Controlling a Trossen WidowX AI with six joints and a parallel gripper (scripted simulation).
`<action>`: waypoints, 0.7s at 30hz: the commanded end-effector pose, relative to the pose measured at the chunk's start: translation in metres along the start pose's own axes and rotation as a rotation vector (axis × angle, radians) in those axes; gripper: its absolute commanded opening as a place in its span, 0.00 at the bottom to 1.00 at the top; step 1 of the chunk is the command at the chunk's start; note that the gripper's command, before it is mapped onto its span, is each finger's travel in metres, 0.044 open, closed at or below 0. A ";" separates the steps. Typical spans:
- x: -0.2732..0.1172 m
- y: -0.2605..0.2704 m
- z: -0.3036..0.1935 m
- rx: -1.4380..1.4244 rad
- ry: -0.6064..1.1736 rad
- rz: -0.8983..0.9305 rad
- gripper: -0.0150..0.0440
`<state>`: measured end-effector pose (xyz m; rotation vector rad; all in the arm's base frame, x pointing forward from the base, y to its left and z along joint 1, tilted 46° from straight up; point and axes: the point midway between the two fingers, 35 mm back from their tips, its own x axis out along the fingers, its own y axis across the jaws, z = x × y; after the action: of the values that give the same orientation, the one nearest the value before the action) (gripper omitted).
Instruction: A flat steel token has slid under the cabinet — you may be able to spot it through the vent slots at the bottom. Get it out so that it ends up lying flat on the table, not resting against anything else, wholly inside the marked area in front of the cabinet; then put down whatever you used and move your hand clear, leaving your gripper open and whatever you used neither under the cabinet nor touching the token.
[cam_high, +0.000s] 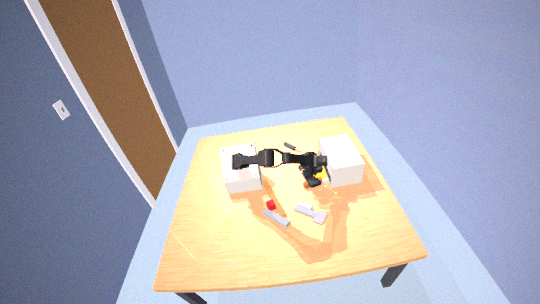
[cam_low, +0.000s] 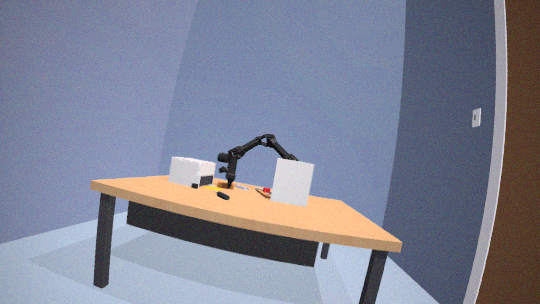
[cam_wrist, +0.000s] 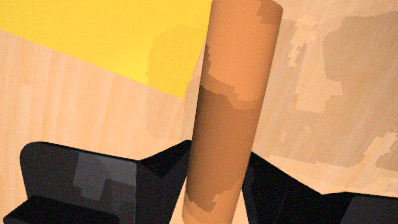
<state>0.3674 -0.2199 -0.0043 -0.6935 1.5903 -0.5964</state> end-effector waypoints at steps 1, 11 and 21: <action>0.001 0.010 0.000 -0.006 -0.002 0.012 0.25; 0.001 0.018 0.000 -0.006 -0.002 0.013 0.25; 0.001 0.027 -0.001 -0.006 -0.002 0.013 0.25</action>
<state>0.3656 -0.2074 -0.0173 -0.6928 1.5898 -0.5949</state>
